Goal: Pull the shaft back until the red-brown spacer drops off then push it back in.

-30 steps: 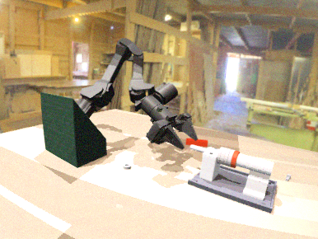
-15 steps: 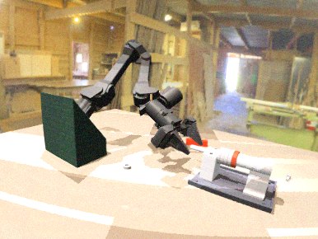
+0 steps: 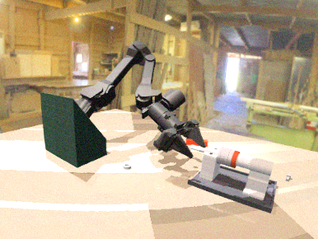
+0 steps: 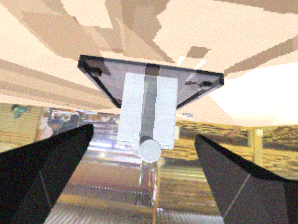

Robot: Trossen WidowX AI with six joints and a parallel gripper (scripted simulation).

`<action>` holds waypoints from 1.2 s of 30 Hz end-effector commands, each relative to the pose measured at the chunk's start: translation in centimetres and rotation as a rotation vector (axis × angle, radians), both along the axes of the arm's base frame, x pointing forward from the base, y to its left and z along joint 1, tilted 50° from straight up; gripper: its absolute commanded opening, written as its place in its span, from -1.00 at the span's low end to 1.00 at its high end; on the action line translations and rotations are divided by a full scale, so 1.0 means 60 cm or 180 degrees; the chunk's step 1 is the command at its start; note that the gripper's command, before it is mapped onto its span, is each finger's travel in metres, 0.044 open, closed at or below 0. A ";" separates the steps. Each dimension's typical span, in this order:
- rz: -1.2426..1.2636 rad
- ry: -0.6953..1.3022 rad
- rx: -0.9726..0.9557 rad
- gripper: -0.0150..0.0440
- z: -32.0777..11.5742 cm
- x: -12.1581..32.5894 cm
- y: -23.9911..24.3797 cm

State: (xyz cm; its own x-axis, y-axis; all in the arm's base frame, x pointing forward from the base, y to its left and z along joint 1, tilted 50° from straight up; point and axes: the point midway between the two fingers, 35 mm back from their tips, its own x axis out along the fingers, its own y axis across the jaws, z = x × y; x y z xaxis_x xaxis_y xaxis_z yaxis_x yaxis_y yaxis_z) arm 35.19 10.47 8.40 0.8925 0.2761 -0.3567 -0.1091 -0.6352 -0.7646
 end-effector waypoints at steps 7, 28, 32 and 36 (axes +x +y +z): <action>-0.0009 -0.0018 -0.0002 1.00 0.002 0.003 0.000; -0.0009 -0.0018 -0.0002 1.00 0.002 0.003 0.000; -0.0009 -0.0018 -0.0002 1.00 0.001 0.006 0.001; -0.0009 -0.0019 -0.0002 1.00 -0.002 0.014 0.003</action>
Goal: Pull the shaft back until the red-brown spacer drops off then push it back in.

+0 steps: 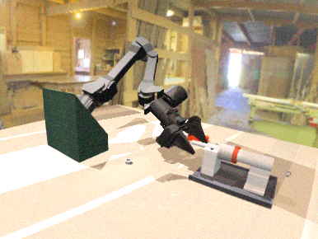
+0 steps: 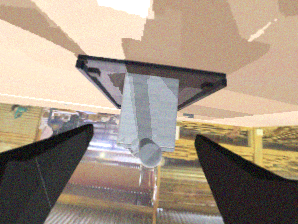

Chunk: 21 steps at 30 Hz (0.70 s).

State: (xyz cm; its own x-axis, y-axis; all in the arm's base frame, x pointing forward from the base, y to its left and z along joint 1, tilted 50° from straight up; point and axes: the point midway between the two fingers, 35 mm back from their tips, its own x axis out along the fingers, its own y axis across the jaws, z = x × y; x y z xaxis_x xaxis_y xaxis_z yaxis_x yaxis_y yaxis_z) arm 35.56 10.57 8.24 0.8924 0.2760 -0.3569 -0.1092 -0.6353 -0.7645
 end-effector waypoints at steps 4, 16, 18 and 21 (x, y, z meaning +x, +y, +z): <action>-0.0009 -0.0020 -0.0001 1.00 -0.003 0.018 0.004; -0.0009 -0.0020 -0.0001 1.00 -0.005 0.023 0.006; -0.0009 -0.0020 -0.0001 1.00 -0.005 0.023 0.006; -0.0009 -0.0020 -0.0001 1.00 -0.005 0.023 0.006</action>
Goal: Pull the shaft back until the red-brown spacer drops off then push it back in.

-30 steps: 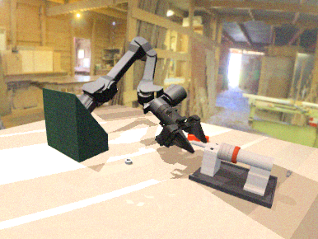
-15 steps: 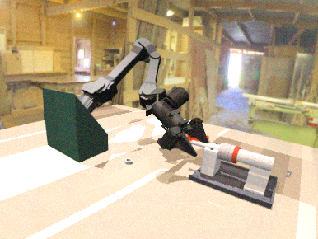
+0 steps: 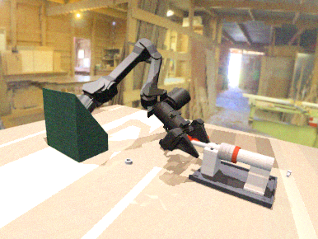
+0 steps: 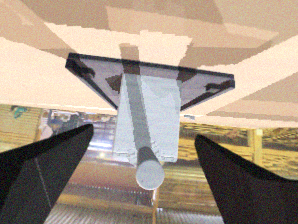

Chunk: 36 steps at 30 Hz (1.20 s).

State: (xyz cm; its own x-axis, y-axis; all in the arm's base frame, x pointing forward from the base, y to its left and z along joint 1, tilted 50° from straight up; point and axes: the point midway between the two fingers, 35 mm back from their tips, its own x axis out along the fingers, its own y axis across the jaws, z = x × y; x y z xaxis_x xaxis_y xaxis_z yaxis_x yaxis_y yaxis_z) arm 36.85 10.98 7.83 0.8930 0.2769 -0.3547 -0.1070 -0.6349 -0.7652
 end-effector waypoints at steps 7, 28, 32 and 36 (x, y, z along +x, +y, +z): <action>-0.0012 -0.0013 -0.0003 1.00 0.002 0.002 -0.001; 0.0001 -0.0004 -0.0001 0.02 0.001 0.001 0.000; 0.0001 -0.0004 -0.0001 -0.33 0.001 0.001 0.000; 0.0001 -0.0004 -0.0001 -0.43 0.001 0.001 0.000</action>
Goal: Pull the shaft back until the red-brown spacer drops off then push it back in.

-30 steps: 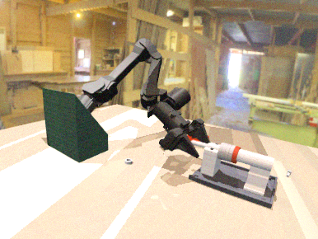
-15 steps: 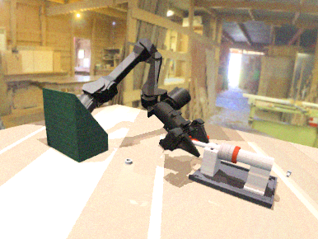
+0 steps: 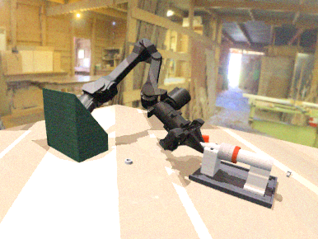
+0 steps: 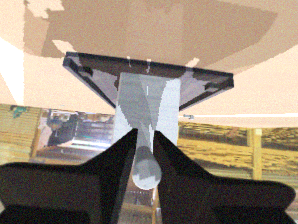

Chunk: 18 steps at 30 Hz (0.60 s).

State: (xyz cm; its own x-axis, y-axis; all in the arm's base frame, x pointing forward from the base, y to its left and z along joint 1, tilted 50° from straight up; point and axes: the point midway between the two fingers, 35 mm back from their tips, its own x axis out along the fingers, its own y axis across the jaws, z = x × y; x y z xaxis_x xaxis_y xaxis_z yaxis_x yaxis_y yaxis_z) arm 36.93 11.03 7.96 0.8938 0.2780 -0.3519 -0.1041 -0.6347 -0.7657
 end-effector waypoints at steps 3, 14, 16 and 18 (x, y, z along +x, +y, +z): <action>-0.0009 0.0001 -0.0003 -0.49 -0.001 -0.001 0.000; -0.0015 -0.0002 -0.0004 -0.49 -0.001 -0.013 0.001; -0.0015 -0.0002 -0.0004 -0.49 -0.001 -0.015 0.001; -0.0015 -0.0002 -0.0004 -0.49 0.000 -0.017 0.002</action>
State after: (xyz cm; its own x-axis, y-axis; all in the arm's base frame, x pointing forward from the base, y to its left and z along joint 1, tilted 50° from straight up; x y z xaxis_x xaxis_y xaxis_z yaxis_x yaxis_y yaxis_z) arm 36.29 11.14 8.01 0.8966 0.2721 -0.3493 -0.1036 -0.6380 -0.7630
